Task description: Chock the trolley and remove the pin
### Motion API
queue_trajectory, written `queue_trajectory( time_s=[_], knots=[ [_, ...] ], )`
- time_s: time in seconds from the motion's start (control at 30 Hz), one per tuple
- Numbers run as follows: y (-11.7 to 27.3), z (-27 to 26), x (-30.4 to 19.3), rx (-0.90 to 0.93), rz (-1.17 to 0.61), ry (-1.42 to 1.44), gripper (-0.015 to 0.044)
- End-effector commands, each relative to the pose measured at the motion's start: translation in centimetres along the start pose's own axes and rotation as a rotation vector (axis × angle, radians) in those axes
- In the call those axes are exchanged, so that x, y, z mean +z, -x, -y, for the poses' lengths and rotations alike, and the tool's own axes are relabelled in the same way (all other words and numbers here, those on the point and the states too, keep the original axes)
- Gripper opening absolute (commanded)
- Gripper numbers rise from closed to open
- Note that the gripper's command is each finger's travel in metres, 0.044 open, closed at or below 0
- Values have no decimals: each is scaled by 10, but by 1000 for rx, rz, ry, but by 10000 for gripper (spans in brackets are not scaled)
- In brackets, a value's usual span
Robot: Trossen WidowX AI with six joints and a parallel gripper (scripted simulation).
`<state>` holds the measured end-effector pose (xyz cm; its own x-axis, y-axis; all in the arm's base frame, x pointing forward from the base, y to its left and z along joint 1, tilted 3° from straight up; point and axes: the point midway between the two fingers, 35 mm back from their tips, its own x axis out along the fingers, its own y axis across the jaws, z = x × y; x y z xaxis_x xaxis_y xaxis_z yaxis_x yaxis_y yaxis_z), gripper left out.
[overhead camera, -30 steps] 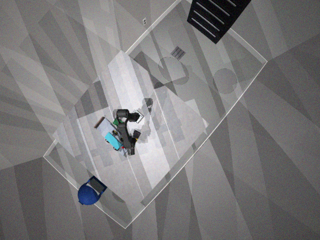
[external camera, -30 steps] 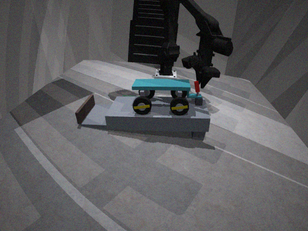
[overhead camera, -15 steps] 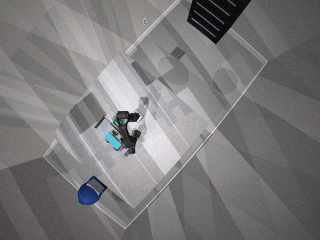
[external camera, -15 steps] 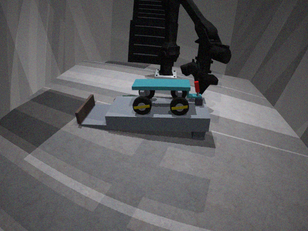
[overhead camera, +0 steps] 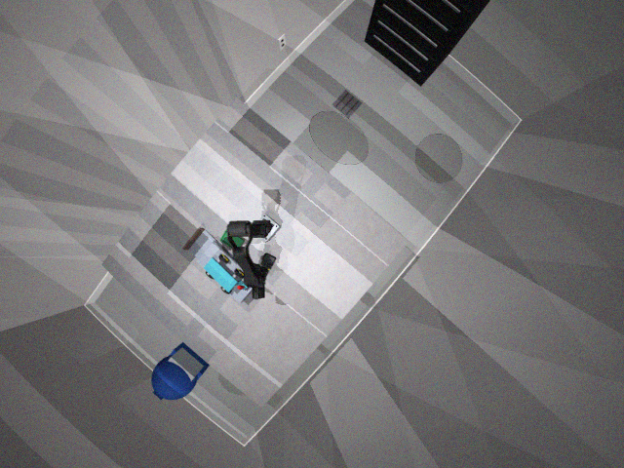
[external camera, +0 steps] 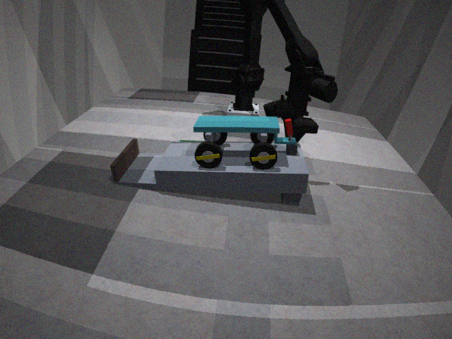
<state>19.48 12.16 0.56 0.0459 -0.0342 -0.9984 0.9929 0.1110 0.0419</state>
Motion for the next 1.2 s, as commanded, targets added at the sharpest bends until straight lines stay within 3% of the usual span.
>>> queue_trajectory(
  time_s=[0.0,1.07,1.17],
  knots=[
    [-7,4,1,-12,1,4,190],
    [-32,4,1,-12,1,4,190],
    [-30,2,1,-4,2,0,111]
  ],
)
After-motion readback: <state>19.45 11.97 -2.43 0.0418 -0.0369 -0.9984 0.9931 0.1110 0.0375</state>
